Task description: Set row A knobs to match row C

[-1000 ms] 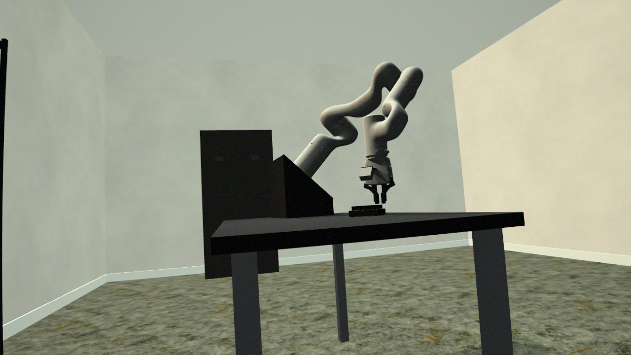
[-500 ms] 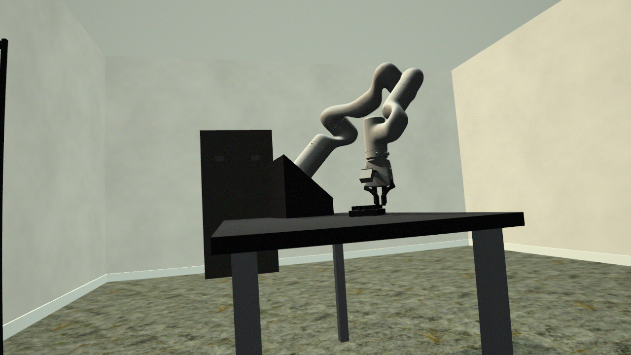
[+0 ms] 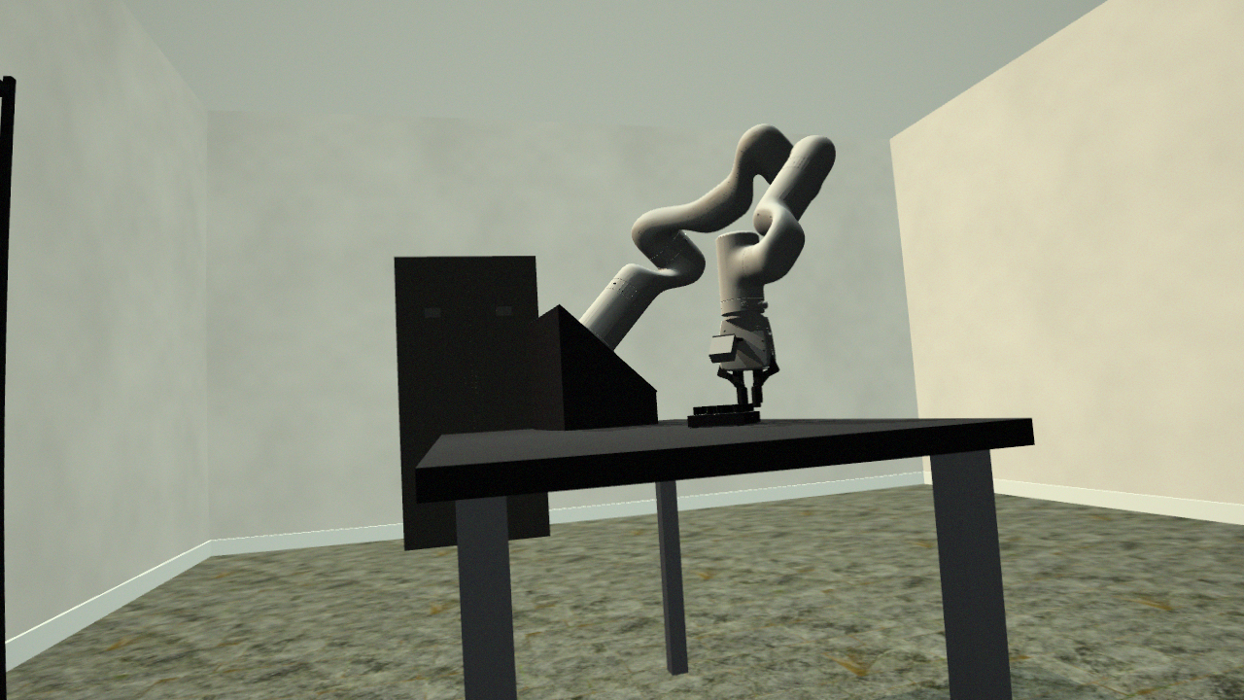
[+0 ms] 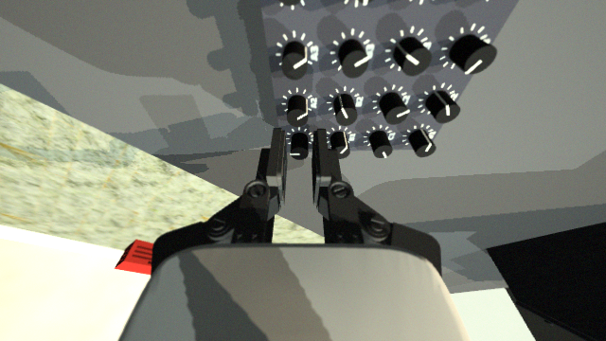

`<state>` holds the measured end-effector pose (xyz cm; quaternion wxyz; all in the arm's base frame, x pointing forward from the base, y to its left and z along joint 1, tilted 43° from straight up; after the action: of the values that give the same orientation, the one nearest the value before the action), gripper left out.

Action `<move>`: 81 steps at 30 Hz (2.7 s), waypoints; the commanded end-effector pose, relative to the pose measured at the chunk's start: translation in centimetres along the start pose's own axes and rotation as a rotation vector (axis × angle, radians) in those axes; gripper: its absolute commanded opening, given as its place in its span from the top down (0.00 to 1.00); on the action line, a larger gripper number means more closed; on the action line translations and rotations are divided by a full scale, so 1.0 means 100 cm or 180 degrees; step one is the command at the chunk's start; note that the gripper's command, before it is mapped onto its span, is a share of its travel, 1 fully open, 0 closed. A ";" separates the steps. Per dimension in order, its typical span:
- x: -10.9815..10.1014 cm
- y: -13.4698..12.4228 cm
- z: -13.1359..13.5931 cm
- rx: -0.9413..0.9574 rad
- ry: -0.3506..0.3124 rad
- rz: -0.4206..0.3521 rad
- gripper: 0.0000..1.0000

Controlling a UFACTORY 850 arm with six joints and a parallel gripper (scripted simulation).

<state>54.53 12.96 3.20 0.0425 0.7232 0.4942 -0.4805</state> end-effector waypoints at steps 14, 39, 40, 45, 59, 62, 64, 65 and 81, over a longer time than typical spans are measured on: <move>-0.001 0.000 0.000 -0.0001 0.0003 0.0003 0.81; -0.001 0.000 0.000 -0.0001 0.0003 0.0003 0.92; -0.001 0.000 0.000 -0.0001 0.0003 0.0003 0.92; -0.001 0.000 0.000 -0.0001 0.0003 0.0003 0.92; -0.001 0.000 0.000 -0.0001 0.0003 0.0003 0.92; -0.001 0.000 0.000 -0.0001 0.0003 0.0003 0.92; -0.001 0.000 0.000 -0.0001 0.0003 0.0003 0.92; -0.001 0.000 0.000 -0.0002 0.0003 0.0003 0.92; -0.001 0.000 0.000 -0.0136 0.0003 0.0003 0.92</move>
<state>54.53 12.97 3.19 0.0534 0.7224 0.5015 -0.4731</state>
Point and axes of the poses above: the point where the finger pads meet when closed, its own x axis out along the fingers, its own z axis across the jaws, y = z × x, the point moved 7 cm from there along -x, back along the fingers, and after that the axes turned 12 degrees about -x, right-handed, at the moved point
